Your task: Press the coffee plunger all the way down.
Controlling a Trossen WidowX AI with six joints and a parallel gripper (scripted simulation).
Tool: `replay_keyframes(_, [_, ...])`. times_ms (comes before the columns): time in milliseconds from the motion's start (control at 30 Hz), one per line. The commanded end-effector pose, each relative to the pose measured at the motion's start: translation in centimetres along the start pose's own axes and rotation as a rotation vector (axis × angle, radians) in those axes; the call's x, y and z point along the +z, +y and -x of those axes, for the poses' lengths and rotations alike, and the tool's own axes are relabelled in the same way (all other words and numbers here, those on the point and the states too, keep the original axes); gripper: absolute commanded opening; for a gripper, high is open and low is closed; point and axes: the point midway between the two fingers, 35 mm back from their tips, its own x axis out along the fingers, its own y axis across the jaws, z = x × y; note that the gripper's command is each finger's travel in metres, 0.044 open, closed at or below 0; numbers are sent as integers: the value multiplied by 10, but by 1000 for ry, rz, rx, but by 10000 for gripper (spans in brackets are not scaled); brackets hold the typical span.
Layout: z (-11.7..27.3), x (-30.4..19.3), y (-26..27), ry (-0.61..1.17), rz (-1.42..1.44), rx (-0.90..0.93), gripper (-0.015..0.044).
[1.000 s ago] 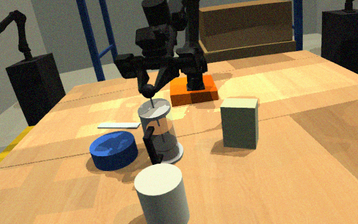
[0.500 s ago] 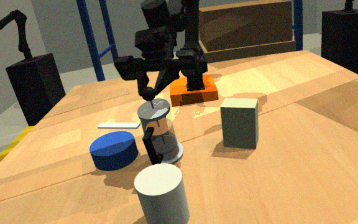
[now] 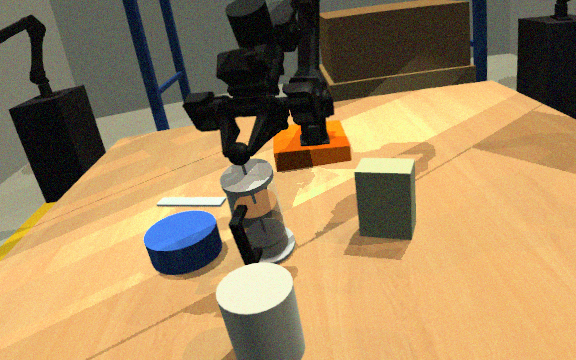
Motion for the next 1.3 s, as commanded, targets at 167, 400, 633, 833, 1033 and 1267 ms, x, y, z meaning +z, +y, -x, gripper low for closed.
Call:
replay_keyframes(167, [-4, -6, 0, 25, -9, 1, 123])
replay_keyframes(400, [-5, -5, 0, 25, -9, 1, 123])
replay_keyframes(633, [-6, -4, 0, 25, -9, 1, 123])
replay_keyframes(833, [-7, -4, 0, 25, -9, 1, 123])
replay_keyframes(1033, [-7, -3, 0, 25, -9, 1, 123])
replay_keyframes(1267, [-8, -2, 0, 25, -9, 1, 123])
